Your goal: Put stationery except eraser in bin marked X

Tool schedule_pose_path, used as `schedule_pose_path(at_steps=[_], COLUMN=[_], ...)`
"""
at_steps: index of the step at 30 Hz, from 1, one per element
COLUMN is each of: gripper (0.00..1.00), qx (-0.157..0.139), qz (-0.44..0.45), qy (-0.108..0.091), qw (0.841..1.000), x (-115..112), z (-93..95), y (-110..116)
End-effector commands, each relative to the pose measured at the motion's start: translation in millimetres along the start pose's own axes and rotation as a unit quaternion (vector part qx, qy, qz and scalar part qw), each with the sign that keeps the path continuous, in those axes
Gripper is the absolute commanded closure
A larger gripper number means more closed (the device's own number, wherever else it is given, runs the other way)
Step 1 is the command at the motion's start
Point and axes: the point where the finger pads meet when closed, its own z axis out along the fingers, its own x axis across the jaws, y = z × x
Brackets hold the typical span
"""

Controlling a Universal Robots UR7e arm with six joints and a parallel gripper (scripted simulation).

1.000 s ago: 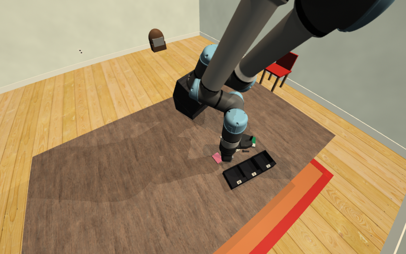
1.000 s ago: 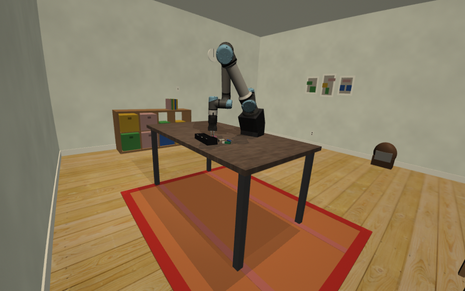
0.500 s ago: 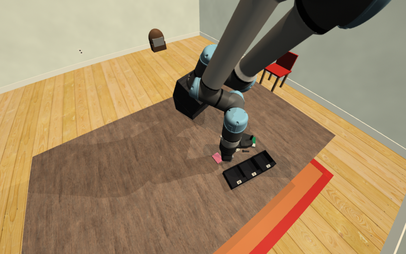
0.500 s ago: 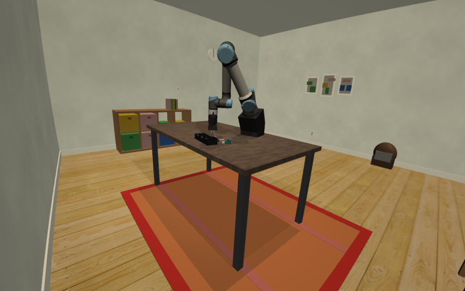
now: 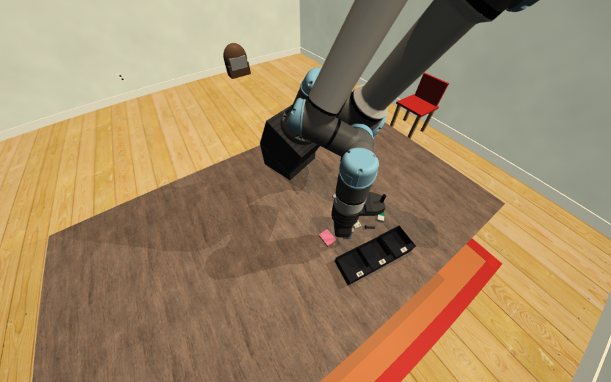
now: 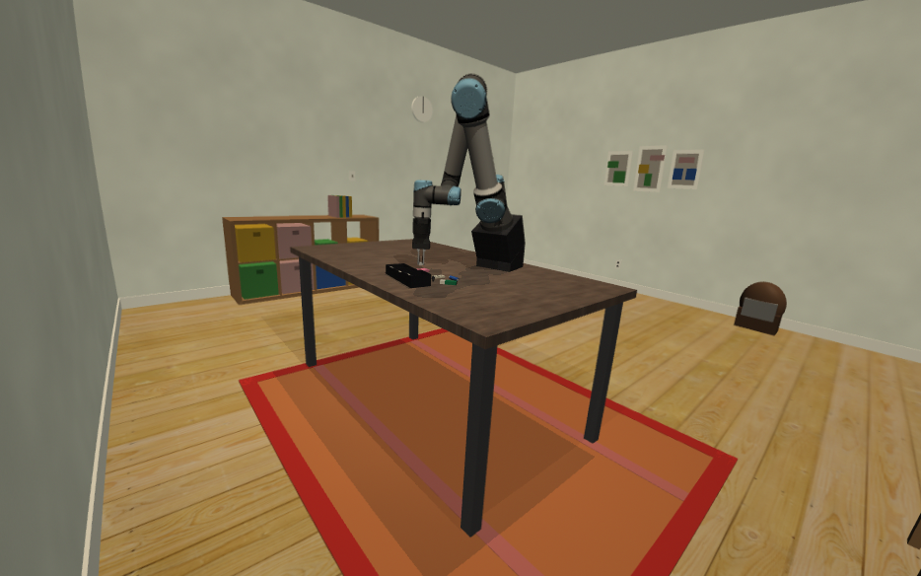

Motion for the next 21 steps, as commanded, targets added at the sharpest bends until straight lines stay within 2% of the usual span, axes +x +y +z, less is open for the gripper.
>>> schedule_pose_path(at_steps=[1, 18, 21], gripper=[0.68, 0.68, 0.68], qx=[0.000, 0.000, 0.000], qz=[-0.001, -0.001, -0.001], qy=[-0.003, -0.003, -0.003], qw=[1.000, 1.000, 1.000], x=[0.2, 0.2, 0.4], z=[-17.7, -17.7, -24.2], y=[0.3, 0.3, 0.3])
